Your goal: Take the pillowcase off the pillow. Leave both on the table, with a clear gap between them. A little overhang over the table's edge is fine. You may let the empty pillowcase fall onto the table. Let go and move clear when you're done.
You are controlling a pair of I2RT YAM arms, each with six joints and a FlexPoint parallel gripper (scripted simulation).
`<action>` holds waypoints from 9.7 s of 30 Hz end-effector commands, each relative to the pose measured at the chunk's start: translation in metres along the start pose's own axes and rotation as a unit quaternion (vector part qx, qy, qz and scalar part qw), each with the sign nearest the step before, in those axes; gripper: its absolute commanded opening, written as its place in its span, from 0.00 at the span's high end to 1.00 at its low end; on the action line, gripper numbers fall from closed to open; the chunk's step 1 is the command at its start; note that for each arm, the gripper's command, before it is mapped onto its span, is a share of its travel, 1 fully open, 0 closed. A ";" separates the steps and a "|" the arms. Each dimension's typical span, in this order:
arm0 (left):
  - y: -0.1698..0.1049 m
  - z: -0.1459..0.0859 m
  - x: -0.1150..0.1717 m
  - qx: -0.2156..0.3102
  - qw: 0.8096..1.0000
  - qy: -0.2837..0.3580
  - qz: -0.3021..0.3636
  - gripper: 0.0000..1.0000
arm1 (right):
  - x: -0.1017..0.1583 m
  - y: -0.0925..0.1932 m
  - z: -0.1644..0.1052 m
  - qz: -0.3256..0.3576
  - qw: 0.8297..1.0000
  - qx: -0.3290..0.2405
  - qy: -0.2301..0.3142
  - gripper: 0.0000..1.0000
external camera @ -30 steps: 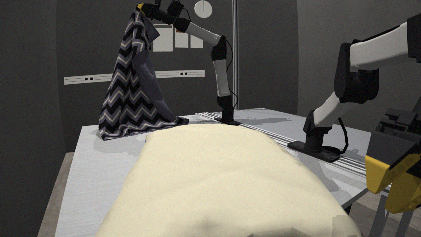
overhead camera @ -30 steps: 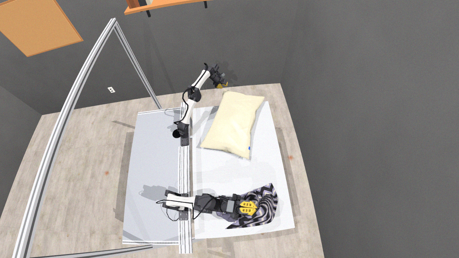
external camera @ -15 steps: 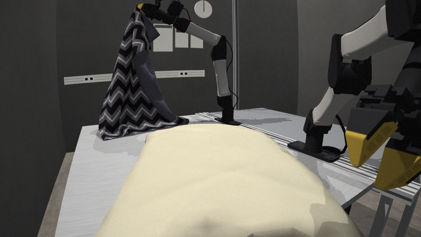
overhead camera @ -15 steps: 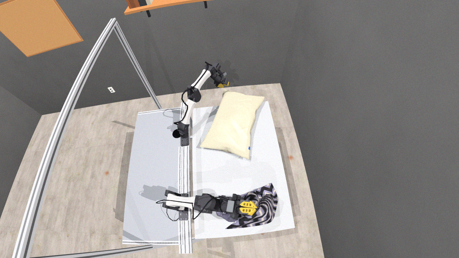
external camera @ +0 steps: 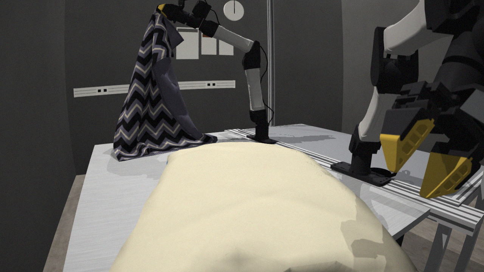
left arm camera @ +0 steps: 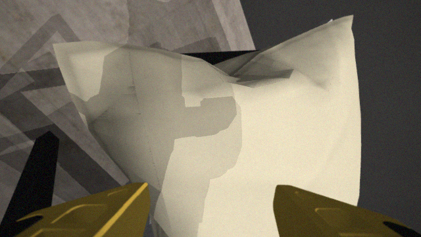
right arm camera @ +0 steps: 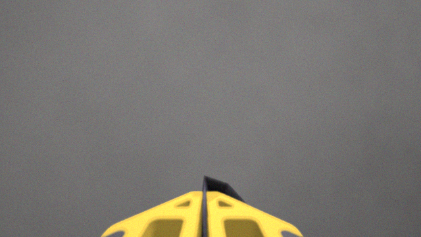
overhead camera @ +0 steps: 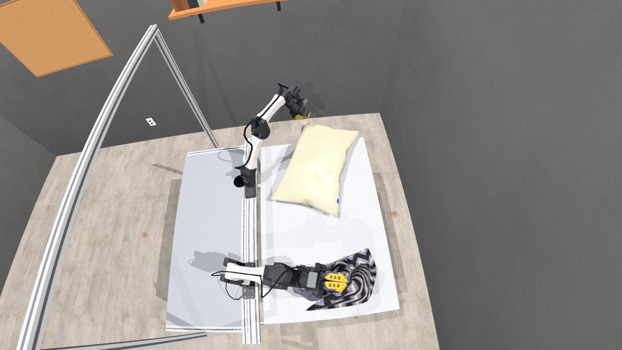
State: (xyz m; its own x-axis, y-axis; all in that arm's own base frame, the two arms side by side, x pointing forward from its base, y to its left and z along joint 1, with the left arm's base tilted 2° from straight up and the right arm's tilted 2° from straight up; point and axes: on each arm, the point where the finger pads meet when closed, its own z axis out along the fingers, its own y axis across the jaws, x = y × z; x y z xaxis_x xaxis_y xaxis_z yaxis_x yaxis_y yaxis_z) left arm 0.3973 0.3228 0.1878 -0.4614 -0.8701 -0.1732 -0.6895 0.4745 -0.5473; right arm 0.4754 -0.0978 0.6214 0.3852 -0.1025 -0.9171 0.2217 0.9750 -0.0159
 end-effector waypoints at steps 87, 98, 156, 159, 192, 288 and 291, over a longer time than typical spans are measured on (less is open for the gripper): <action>-0.257 -0.157 0.250 0.186 0.733 -0.451 0.474 0.40 | -0.002 0.006 0.004 -0.001 1.000 -0.007 -0.010 1.00; -0.263 -0.153 0.257 0.198 0.734 -0.438 0.480 0.40 | -0.023 0.027 -0.024 0.016 0.999 -0.027 -0.016 1.00; -0.258 -0.144 0.254 0.184 0.741 -0.429 0.482 0.40 | -0.011 0.050 -0.080 0.029 0.998 -0.058 -0.028 1.00; -0.258 -0.144 0.254 0.184 0.741 -0.429 0.482 0.40 | -0.004 0.050 -0.089 0.029 0.997 -0.059 -0.027 1.00; -0.258 -0.144 0.254 0.184 0.741 -0.429 0.482 0.40 | 0.051 0.042 -0.146 0.024 0.998 -0.052 -0.019 1.00; -0.258 -0.144 0.254 0.184 0.741 -0.429 0.482 0.40 | 0.211 0.017 -0.313 0.012 0.989 -0.028 0.147 1.00; -0.258 -0.144 0.254 0.184 0.741 -0.429 0.482 0.40 | 0.214 0.018 -0.316 0.012 0.987 -0.031 0.158 1.00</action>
State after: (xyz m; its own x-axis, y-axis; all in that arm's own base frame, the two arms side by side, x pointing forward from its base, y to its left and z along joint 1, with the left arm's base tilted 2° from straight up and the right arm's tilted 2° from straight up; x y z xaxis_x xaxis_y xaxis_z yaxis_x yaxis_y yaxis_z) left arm 0.3763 0.0012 0.3999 -0.0059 0.0036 -1.0000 -0.0062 1.0000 0.0036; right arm 0.2757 -0.0374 0.3158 0.2171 -0.0439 -0.9752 0.1520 0.9883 -0.0106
